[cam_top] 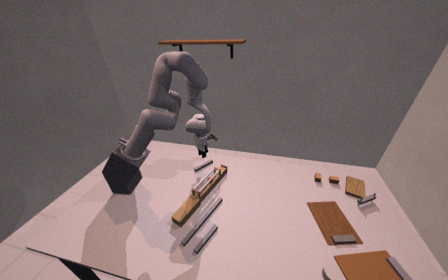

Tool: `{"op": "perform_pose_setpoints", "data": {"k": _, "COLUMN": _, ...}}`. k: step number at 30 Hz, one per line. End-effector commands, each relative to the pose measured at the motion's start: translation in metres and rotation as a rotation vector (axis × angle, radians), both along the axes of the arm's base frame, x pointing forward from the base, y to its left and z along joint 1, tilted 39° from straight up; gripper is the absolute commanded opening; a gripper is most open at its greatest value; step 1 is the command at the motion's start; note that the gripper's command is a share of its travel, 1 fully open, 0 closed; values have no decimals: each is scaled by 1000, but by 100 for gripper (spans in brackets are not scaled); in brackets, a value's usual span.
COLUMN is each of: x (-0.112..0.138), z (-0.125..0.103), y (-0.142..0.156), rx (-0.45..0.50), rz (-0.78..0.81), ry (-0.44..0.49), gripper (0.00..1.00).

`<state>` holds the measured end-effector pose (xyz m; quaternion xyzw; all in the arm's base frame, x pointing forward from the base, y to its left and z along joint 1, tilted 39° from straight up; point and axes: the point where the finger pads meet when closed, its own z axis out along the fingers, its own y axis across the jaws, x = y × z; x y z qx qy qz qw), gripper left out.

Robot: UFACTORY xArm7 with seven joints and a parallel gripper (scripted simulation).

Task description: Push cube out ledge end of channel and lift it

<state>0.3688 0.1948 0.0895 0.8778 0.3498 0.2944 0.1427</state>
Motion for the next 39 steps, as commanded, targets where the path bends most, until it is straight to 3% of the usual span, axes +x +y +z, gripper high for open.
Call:
{"op": "perform_pose_setpoints", "data": {"k": 1, "x": 13, "z": -14, "y": 2, "rx": 6, "rz": 7, "ry": -21, "gripper": 38}}
{"op": "perform_pose_setpoints", "data": {"k": 11, "x": 42, "z": -49, "y": 1, "rx": 6, "rz": 7, "ry": -21, "gripper": 38}}
{"op": "perform_pose_setpoints", "data": {"k": 39, "x": 60, "z": -71, "y": 0, "rx": 6, "rz": 7, "ry": -21, "gripper": 38}}
